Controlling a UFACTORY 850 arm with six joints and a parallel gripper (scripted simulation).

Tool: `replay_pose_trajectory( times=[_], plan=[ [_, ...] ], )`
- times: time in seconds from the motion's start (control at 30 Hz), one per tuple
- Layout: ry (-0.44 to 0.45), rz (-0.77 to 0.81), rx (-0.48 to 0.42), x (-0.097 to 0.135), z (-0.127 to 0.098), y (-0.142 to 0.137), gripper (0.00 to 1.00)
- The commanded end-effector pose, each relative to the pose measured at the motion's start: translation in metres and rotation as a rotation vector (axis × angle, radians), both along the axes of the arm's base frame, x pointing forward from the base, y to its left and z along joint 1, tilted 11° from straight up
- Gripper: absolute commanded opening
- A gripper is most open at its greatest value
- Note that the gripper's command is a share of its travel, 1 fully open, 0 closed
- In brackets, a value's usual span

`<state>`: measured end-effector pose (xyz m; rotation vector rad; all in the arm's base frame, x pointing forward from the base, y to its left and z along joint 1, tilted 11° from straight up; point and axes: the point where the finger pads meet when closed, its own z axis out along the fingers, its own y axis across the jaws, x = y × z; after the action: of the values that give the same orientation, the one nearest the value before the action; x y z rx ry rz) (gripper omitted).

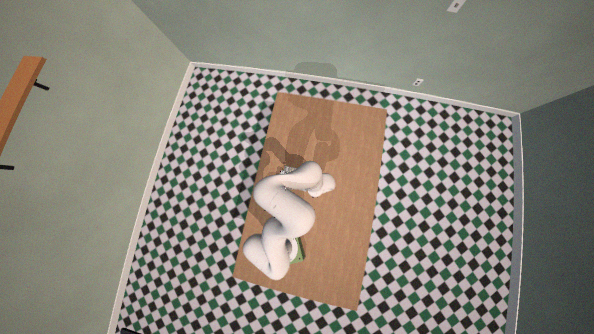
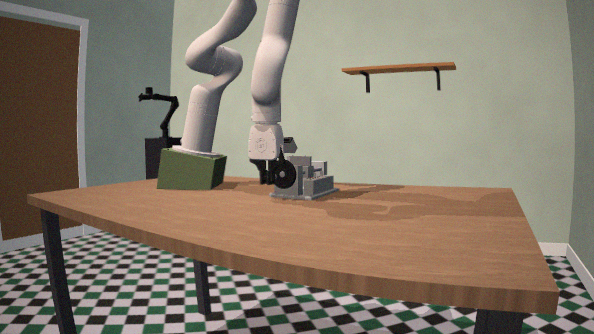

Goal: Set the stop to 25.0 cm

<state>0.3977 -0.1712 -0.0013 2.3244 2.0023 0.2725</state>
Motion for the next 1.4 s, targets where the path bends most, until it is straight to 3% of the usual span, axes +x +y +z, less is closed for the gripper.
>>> replay_pose_trajectory(
  times=[0.0,0.63,1.37],
  plan=[
    [-0.004,0.0,-0.002,-0.003,0.011,-0.001,0.06],
    [-0.004,0.0,-0.002,0.002,0.031,-0.003,0.06],
    [-0.004,0.0,-0.002,0.025,0.043,-0.008,0.06]
  ],
)
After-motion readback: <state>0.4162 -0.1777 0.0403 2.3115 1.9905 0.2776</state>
